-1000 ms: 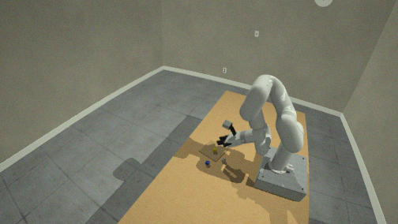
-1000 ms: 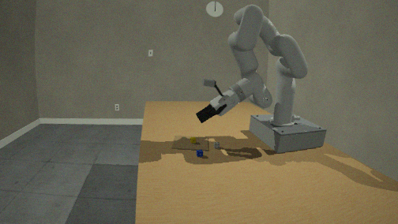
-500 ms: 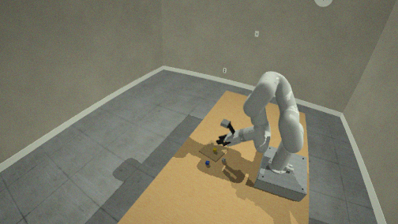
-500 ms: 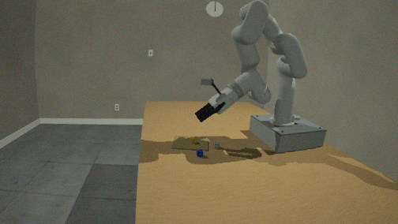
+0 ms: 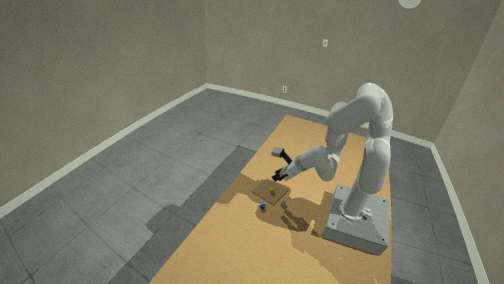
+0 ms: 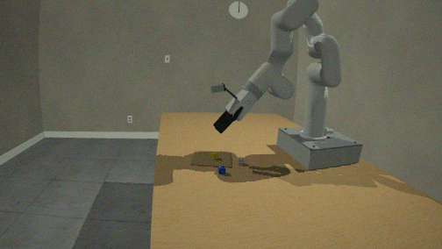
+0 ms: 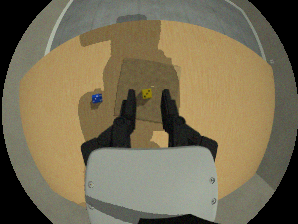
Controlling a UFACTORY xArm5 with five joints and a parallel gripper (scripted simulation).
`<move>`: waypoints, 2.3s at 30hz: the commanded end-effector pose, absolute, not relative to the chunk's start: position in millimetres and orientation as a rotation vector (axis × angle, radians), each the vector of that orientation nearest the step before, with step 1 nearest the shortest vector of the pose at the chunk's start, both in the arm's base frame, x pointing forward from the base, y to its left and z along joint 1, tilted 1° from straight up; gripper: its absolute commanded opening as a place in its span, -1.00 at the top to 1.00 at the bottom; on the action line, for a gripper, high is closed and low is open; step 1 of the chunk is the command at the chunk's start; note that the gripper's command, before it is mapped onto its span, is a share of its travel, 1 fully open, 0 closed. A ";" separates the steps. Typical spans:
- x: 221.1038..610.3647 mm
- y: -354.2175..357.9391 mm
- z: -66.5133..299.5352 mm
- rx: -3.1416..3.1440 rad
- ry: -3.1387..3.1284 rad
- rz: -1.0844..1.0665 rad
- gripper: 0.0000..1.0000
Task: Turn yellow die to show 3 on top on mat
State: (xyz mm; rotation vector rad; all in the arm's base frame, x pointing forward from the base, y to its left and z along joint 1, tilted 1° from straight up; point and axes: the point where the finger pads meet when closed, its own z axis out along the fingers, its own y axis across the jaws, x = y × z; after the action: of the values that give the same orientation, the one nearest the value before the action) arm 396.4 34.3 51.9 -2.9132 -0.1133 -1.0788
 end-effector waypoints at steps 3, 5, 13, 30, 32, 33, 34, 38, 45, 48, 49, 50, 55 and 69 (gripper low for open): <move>406.3 31.9 54.4 -3.006 -0.118 -0.829 0.28; 409.1 31.9 55.2 -3.026 -0.118 -0.762 0.28; 417.2 32.1 60.1 -3.082 -0.118 -0.523 0.28; 433.8 35.5 69.9 -3.138 -0.129 -0.035 0.28; 434.1 35.5 70.1 -3.138 -0.129 -0.024 0.28; 434.1 35.5 70.1 -3.138 -0.129 -0.023 0.28; 434.1 35.5 70.1 -3.138 -0.129 -0.023 0.28; 434.1 35.5 70.1 -3.138 -0.129 -0.023 -1.00; 434.1 35.5 70.1 -3.138 -0.129 -0.023 -1.00; 434.1 35.5 70.6 -3.138 -0.129 -0.023 -1.00; 434.1 35.5 71.1 -3.138 -0.129 -0.023 -1.00; 434.1 35.5 72.0 -3.138 -0.129 -0.023 -1.00; 434.0 35.6 76.5 -3.138 -0.129 -0.023 -1.00; 433.4 35.3 116.1 -3.138 -0.129 -0.023 -1.00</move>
State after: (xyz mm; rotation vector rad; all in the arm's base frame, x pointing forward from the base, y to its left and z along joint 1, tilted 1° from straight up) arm 432.7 35.3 103.7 -3.1384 -0.1295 -0.0184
